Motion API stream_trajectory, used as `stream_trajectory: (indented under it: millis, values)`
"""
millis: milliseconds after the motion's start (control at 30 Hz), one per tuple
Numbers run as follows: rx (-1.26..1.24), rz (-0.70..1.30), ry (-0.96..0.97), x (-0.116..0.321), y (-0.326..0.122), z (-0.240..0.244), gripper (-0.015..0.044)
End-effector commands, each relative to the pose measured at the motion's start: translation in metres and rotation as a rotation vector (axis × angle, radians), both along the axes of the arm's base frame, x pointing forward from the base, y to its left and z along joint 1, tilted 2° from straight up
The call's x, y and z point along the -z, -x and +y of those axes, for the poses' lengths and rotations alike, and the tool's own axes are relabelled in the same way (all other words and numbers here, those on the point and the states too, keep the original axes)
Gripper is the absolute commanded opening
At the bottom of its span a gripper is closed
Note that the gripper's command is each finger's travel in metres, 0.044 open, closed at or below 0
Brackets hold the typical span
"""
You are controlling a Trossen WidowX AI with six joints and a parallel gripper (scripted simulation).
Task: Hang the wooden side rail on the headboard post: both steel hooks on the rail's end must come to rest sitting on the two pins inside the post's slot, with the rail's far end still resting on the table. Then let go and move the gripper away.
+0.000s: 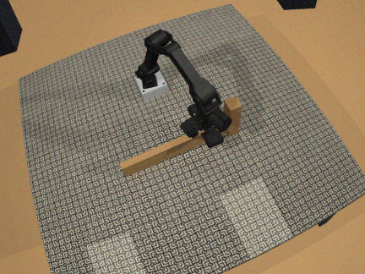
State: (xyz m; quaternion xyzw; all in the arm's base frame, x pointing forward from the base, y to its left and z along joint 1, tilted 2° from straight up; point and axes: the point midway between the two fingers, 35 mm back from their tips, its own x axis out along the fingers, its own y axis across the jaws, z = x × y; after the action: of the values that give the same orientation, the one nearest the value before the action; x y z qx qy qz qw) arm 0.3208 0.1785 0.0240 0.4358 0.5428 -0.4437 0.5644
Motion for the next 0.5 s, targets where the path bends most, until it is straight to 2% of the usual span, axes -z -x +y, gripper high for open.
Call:
stream_trajectory:
  millis: [0,467]
  values:
    - [-0.001,0.000,-0.007,0.0007,0.0000,0.0012,0.0000]
    - [-0.001,0.000,-0.007,0.0030,-0.0001,0.0012,0.0000]
